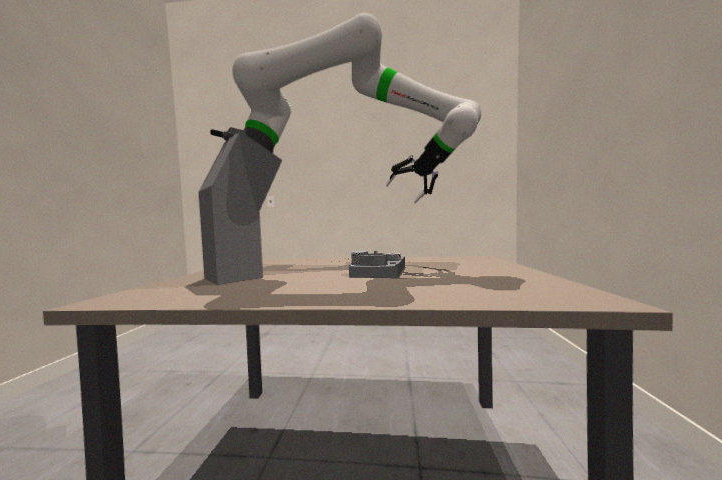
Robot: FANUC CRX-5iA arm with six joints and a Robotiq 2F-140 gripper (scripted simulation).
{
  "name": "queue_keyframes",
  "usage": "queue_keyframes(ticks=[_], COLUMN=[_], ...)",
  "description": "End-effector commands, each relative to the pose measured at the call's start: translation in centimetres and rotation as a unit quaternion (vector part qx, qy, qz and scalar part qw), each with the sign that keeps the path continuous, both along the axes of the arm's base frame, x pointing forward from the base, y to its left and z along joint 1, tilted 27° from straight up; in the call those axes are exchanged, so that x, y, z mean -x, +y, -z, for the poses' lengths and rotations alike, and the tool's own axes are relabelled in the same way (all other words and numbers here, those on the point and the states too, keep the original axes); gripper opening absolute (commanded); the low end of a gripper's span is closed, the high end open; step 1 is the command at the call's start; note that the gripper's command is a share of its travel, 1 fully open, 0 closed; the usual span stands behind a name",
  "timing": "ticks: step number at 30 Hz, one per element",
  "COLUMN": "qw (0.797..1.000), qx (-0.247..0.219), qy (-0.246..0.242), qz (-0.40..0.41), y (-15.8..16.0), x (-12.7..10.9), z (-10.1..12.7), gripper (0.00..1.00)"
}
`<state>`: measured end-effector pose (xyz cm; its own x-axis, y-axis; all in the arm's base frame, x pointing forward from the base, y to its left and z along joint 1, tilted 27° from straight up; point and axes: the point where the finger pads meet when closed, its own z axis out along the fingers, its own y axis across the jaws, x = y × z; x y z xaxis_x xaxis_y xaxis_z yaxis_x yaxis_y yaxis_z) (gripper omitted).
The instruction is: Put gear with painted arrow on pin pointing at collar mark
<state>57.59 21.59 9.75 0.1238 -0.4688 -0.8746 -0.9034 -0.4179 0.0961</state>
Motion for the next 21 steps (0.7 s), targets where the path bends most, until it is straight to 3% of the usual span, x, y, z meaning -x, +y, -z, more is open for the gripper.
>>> queue_keyframes(ticks=[1,18,21], qw=[1.0,1.0,1.0], qx=[0.0,0.0,0.004], qy=[0.0,0.0,-0.015], qz=[0.0,0.0,0.005], y=[-0.01,0.0,0.49], x=[-0.01,-0.02,-0.23], z=[-0.02,0.0,0.91], gripper=[1.0,1.0,1.0])
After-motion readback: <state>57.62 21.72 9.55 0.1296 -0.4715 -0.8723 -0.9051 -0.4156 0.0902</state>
